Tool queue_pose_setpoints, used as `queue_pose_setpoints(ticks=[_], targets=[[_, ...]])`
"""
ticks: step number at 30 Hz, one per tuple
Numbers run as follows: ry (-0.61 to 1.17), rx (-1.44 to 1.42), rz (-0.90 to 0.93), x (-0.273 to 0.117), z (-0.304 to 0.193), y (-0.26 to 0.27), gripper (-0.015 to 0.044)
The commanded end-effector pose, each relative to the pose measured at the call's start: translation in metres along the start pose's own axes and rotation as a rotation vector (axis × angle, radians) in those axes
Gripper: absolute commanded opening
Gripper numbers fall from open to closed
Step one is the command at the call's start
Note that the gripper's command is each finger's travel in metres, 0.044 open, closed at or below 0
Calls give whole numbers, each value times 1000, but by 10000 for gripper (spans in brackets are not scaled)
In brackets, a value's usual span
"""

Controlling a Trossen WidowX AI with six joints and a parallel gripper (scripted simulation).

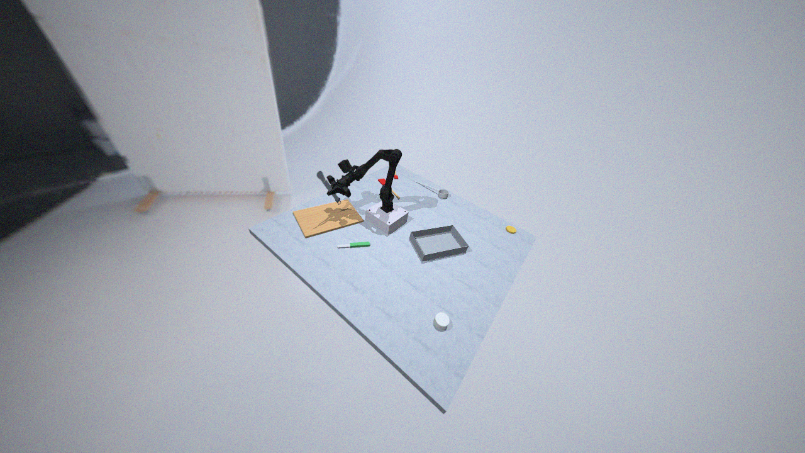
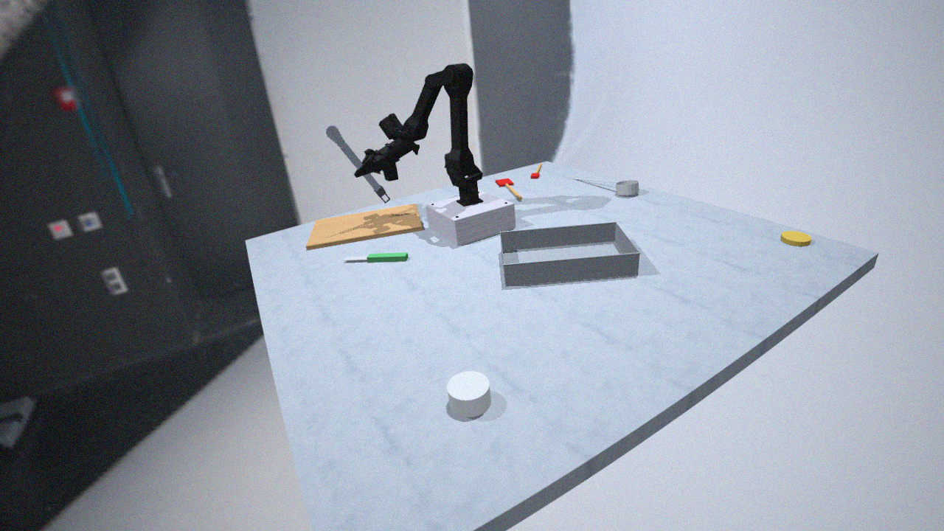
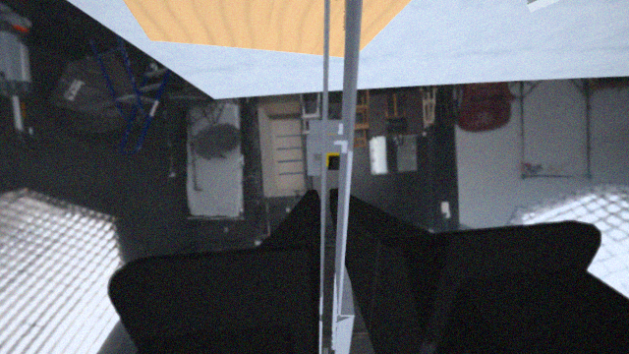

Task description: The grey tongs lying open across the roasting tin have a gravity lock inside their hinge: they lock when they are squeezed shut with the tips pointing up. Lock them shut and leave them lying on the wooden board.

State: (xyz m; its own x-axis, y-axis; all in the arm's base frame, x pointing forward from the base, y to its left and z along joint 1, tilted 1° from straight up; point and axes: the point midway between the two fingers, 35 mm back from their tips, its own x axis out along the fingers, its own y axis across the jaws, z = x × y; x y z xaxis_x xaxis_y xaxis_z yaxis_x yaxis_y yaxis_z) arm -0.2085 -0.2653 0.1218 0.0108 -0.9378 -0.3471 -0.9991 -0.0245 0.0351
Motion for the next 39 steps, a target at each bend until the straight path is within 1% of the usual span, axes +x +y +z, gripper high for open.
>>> queue_pose_setpoints(ticks=[1, 31, 39], targets=[[12, -3, -4, -1, -2, -1, -150], [9, -1, -4, -1, -2, -1, -150], [-93, 43, 6, 13, 3, 8, -150]])
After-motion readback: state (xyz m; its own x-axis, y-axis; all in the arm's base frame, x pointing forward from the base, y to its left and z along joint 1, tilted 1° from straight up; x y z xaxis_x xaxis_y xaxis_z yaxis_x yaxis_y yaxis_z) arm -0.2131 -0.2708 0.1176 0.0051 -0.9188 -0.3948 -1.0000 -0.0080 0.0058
